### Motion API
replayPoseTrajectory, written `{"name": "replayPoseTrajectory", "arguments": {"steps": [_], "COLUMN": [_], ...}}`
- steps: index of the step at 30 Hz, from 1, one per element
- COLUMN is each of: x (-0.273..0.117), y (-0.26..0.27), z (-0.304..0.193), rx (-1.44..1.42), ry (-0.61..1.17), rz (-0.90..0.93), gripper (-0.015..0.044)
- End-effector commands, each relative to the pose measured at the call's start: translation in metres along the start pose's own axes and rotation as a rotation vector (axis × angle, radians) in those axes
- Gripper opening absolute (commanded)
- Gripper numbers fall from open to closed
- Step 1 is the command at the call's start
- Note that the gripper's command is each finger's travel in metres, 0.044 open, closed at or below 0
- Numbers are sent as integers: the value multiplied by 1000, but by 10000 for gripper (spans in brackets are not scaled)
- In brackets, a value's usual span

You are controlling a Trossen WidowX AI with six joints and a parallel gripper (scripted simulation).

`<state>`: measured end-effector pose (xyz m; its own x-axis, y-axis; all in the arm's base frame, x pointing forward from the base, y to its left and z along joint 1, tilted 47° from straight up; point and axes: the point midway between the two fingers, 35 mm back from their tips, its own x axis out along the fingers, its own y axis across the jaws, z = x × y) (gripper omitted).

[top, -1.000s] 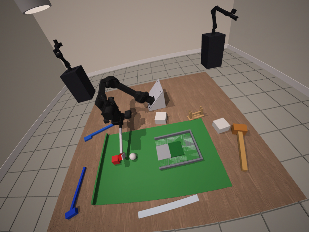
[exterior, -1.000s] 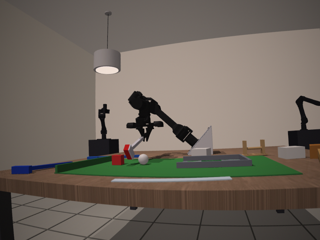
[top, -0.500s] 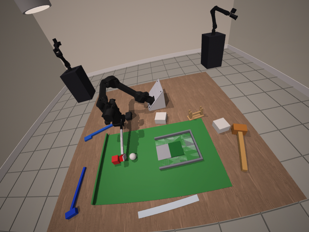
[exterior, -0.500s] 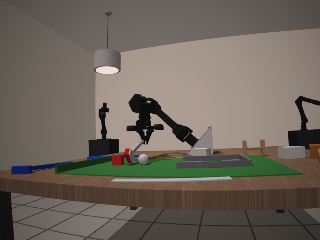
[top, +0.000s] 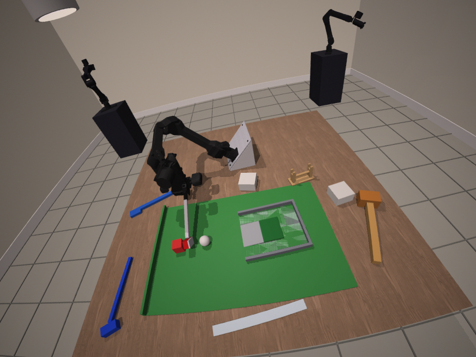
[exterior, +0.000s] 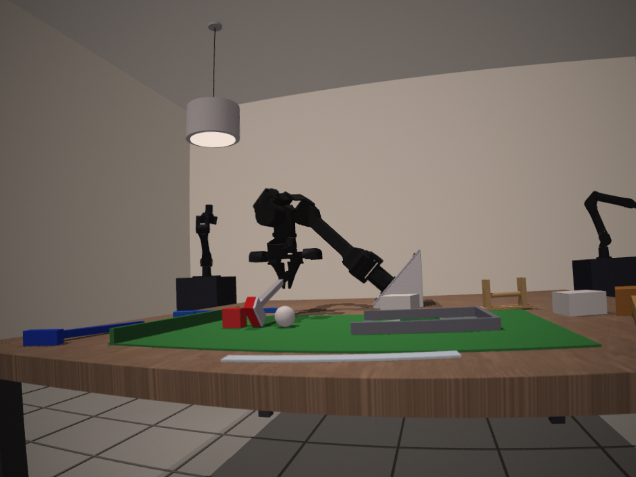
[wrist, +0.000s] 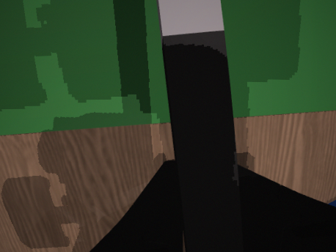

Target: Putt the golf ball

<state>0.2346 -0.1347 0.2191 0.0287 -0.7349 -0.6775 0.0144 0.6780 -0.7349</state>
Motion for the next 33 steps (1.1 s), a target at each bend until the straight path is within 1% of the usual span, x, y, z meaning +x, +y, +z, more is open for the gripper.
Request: {"name": "replayPoseTrajectory", "arguments": {"steps": [1,3,10,12,19,30,32,33], "x": [0,0,0,0,-8,-59,-60,-52], "y": [0,9,100,115,117,117,117,117], "z": [0,2,3,-1,0,-1,-1,-2], "rx": [-1,-1,0,1,-9,-69,-70,-71], "ry": [0,0,-3,-5,-7,-20,-20,-19], "rz": [0,4,9,3,4,3,2,1], "gripper": [0,0,0,0,0,0,0,0]}}
